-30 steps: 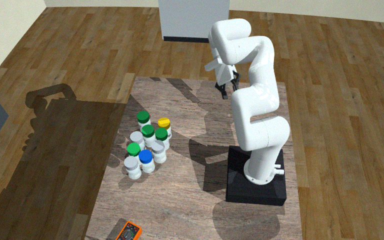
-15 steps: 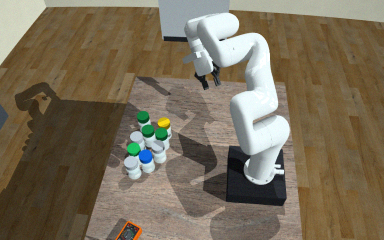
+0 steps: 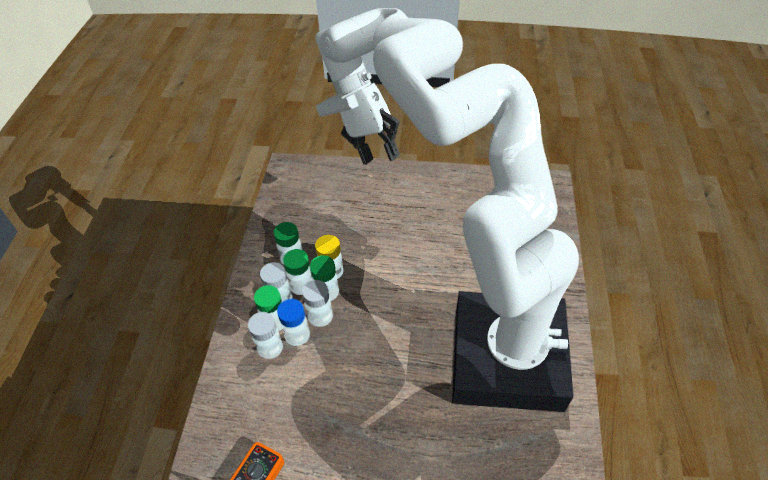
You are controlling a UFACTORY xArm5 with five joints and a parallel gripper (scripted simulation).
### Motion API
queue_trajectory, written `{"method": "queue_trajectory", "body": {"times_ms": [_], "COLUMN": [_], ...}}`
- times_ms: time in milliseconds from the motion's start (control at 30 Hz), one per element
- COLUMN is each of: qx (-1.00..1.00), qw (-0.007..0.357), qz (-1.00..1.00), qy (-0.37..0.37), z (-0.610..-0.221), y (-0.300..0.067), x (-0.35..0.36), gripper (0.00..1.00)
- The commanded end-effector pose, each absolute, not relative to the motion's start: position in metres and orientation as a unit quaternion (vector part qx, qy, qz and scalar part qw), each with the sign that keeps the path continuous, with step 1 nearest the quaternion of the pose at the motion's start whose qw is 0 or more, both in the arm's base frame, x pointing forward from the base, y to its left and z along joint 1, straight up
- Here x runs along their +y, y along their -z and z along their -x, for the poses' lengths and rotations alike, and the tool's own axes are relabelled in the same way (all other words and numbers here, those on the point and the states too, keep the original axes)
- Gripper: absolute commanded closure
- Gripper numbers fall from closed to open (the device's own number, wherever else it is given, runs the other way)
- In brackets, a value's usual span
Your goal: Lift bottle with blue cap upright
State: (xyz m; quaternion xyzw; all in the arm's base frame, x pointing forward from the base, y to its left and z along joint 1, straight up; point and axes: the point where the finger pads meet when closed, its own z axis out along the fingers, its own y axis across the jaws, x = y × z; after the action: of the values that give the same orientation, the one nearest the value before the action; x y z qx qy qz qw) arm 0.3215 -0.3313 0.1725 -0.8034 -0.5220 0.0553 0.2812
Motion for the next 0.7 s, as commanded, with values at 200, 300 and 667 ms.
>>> {"method": "queue_trajectory", "body": {"times_ms": [200,300,667], "qx": [-0.565,-0.571,-0.609], "qw": [0.187,0.171,0.085], "qz": [0.802,0.801,0.788], "qy": [-0.06,-0.059,-0.04], "z": [-0.391,-0.401,-0.454], "y": [-0.225,-0.234,-0.29], "x": [-0.295,-0.287,-0.232], "gripper": [0.21,0.21,0.21]}}
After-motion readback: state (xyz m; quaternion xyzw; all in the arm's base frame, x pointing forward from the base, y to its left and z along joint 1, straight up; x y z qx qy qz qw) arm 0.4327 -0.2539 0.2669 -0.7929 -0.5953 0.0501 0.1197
